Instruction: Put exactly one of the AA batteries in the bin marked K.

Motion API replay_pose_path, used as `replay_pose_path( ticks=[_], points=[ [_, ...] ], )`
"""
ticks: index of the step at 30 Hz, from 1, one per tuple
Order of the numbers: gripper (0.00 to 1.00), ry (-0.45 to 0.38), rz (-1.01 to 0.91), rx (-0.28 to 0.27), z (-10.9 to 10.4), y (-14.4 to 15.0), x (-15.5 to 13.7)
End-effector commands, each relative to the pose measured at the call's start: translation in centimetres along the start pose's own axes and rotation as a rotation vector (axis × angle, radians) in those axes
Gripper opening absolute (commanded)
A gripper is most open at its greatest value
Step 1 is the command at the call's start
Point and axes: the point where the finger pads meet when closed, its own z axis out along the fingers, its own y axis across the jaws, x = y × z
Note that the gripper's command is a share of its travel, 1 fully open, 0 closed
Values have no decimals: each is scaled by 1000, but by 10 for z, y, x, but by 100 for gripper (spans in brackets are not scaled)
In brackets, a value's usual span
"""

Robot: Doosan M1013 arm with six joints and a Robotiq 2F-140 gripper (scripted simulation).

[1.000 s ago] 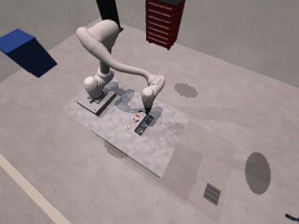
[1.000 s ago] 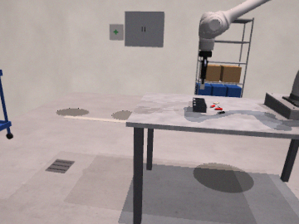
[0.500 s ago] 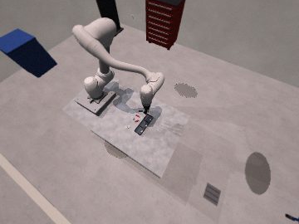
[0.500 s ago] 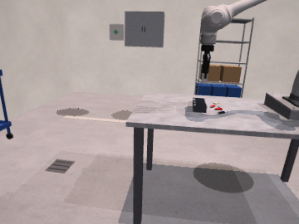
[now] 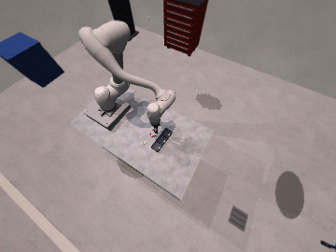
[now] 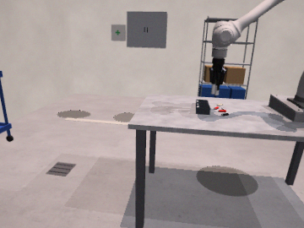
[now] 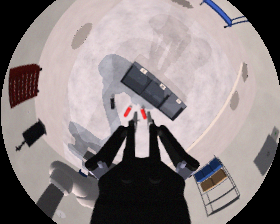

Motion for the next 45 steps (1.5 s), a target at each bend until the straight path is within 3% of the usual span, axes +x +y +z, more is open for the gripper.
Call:
replay_pose_path(
  ticks=[1,6,45],
  points=[
    [17,12,-117,6,15,3,-17],
    [17,20,-315,9,30,6,-37],
    [17,20,-315,9,30,5,-34]
  ],
)
